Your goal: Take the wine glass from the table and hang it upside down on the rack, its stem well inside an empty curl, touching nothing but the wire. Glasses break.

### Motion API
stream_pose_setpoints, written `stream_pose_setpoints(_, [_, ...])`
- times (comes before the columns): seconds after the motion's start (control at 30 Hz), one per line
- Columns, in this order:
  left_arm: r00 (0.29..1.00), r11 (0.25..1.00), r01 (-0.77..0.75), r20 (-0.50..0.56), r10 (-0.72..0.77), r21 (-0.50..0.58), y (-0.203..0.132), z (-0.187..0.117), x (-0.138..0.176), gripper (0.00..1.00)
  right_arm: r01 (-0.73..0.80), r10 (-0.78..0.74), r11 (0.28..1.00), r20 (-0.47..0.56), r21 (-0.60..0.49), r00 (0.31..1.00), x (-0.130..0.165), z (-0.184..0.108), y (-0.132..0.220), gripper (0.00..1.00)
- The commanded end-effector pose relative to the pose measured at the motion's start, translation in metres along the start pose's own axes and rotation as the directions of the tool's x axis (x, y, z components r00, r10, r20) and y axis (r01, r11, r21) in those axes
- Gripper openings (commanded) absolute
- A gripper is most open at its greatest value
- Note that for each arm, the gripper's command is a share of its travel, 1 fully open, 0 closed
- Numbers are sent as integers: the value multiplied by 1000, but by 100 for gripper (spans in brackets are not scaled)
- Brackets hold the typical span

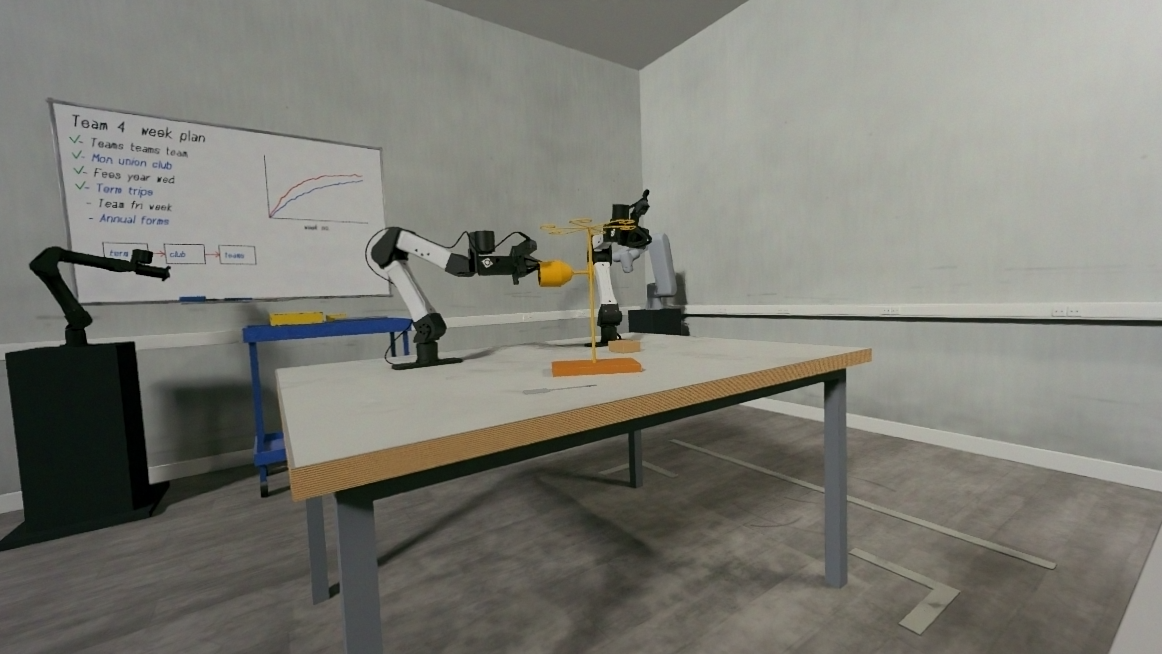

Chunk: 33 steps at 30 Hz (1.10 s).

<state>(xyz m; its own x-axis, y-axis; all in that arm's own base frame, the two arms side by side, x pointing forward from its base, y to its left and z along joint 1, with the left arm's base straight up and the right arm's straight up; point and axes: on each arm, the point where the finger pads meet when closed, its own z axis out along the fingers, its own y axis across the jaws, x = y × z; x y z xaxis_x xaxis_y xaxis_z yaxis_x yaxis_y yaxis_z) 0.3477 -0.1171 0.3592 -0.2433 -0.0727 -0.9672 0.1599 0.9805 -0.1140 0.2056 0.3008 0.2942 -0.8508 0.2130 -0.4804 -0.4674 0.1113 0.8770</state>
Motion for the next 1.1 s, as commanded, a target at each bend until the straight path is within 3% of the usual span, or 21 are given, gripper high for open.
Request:
stream_pose_setpoints(0.0, [996, 999, 32, -76, -34, -36, -9, -8, 11, 15, 101, -96, 990, 51, -102, 994, -18, -3, 39, 0])
stream_pose_setpoints(0.27, [988, 1000, 15, -152, -14, 4, -43, -24, 32, 15, 101, -96, 990, 51, -102, 994, -18, -3, 39, 0])
stream_pose_setpoints(0.67, [960, 995, -67, -267, 85, 77, -97, -75, 72, 15, 101, -96, 990, 51, -102, 994, -18, -3, 39, 0])
stream_pose_setpoints(1.07, [942, 978, -136, -283, 178, 161, -123, -111, 88, 15, 101, -96, 990, 51, -102, 994, -18, -3, 39, 0])
